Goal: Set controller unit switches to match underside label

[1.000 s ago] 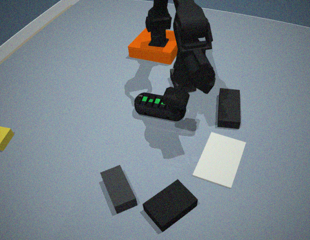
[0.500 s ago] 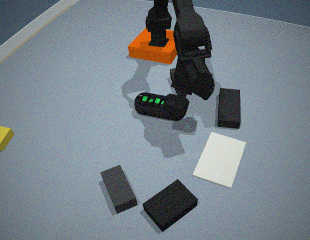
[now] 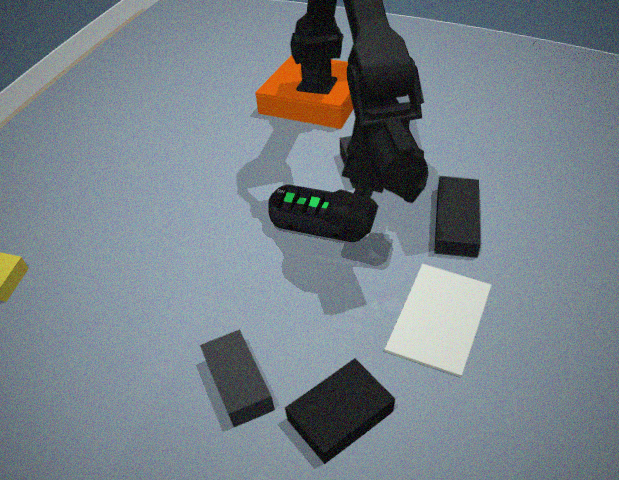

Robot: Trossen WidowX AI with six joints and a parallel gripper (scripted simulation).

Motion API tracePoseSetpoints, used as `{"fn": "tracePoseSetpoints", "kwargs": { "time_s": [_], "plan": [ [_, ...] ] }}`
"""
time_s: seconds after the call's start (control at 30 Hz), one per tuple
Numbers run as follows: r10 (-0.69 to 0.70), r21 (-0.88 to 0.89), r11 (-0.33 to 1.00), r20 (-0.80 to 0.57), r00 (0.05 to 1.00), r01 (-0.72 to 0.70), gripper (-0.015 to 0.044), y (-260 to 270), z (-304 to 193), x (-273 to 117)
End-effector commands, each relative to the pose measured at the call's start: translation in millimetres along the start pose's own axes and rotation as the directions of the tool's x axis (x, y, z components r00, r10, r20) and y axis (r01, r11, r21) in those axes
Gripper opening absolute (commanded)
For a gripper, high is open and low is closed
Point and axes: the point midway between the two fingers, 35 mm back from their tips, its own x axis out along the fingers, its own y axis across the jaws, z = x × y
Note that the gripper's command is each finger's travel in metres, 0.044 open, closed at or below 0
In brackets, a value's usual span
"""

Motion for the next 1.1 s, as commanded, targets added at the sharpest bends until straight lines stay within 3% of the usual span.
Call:
{"fn": "tracePoseSetpoints", "kwargs": {
  "time_s": [0.0,1.07],
  "plan": [
    [-0.002,0.004,1.0,-0.006,1.0,0.002,0.0327,0,-1,2],
    [-0.002,0.004,1.0,0.016,1.0,0.002,0.0336,0,-10,-12]
  ]
}}
